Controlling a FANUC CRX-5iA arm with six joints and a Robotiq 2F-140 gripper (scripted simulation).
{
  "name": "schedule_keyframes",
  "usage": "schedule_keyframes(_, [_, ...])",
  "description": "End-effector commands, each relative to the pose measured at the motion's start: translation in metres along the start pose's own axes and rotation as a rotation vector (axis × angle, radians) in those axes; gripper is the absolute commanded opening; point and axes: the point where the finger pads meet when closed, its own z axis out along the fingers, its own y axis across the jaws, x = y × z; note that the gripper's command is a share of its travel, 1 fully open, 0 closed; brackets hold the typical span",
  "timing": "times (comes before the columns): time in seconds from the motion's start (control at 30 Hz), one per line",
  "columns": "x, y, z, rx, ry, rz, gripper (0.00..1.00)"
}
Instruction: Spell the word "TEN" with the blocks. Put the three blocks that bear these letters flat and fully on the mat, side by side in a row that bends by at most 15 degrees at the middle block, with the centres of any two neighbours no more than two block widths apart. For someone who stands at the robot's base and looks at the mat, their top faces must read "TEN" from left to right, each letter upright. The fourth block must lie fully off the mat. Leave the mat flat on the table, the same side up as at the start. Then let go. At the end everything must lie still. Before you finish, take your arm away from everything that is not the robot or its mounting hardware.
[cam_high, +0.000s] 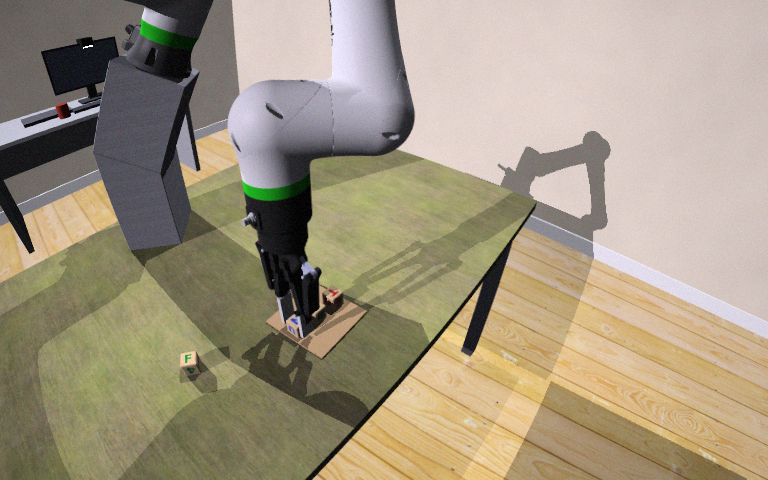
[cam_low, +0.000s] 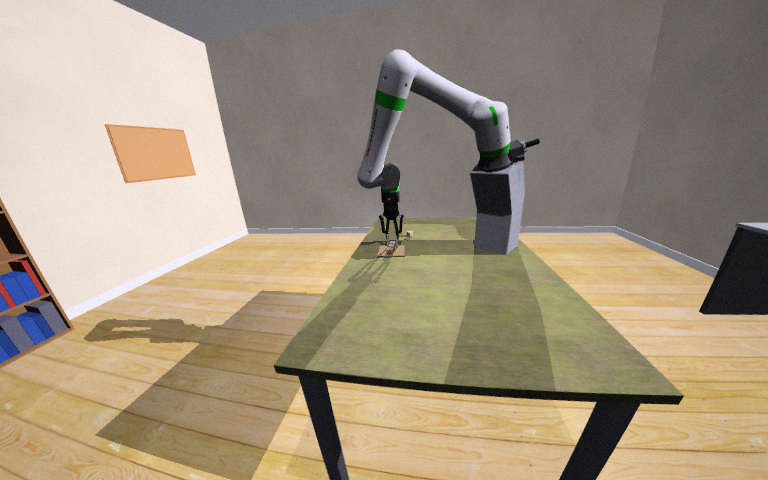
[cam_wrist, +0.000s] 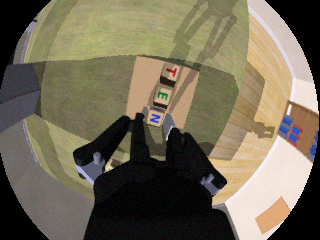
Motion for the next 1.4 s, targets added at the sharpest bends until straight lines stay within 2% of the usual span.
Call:
schedule_keyframes(0.0, [0.0,0.0,-0.013,0.0,0.0,0.0,0.28])
schedule_keyframes(0.4, [0.0,0.0,-0.071,0.0,0.0,0.0,0.28])
schedule_keyframes(0.7, [0.0,0.0,-0.079,0.0,0.0,0.0,0.28])
schedule_keyframes(0.73, [0.0,0.0,-0.079,0.0,0.0,0.0,1.0])
schedule_keyframes(1.37, [0.0,0.0,-0.079,0.0,0.0,0.0,1.0])
